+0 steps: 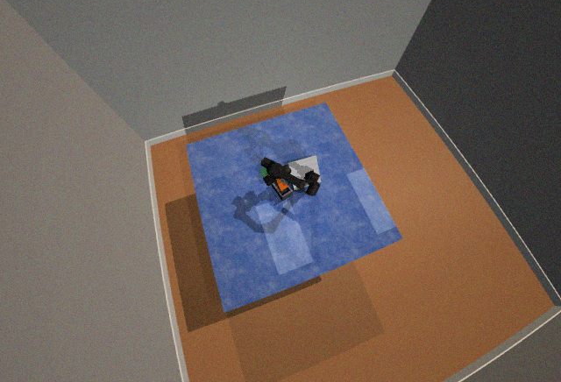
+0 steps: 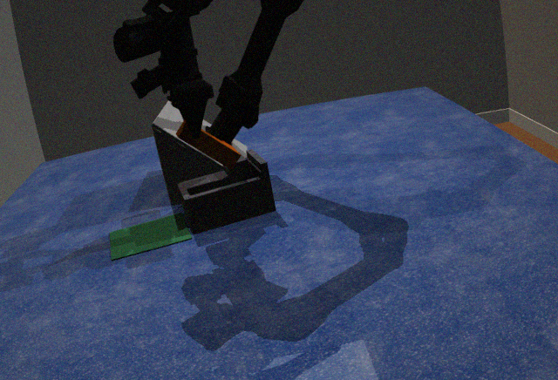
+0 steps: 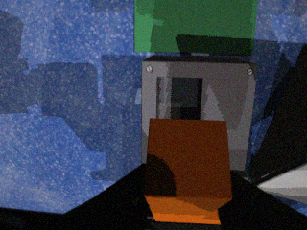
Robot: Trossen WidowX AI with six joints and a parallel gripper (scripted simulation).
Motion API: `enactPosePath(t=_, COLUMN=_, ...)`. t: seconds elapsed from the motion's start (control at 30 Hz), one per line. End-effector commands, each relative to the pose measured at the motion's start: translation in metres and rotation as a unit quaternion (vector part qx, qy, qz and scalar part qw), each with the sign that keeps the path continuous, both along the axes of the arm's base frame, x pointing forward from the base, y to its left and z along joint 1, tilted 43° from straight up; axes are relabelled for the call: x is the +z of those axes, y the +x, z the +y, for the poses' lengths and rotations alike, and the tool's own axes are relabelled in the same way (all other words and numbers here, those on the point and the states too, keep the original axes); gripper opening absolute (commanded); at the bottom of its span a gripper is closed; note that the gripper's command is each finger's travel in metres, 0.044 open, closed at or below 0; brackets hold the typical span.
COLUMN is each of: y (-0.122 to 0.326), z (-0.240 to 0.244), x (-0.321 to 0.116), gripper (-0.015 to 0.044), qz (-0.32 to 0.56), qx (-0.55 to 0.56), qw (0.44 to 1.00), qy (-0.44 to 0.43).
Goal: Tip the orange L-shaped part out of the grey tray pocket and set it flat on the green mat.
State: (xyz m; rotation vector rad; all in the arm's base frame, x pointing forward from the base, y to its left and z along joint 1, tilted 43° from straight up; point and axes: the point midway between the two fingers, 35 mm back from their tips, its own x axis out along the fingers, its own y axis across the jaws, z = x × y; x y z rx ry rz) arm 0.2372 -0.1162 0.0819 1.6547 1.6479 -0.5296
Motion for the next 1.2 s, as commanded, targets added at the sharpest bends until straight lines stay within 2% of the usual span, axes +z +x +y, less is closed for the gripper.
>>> enactPosePath(t=0.0, y=0.002, z=-0.014, x=-0.014, gripper=0.0000, qz=0.000, qx=0.003, qw=1.000, qy=-0.002)
enactPosePath(t=0.97, y=0.016, z=-0.105, x=-0.094, gripper=0.0000, qz=-0.001, qx=0.003, qw=1.000, qy=-0.006)
enactPosePath(t=1.17, y=0.016, z=-0.106, x=-0.096, gripper=0.0000, qz=-0.001, qx=0.003, qw=1.000, qy=-0.006)
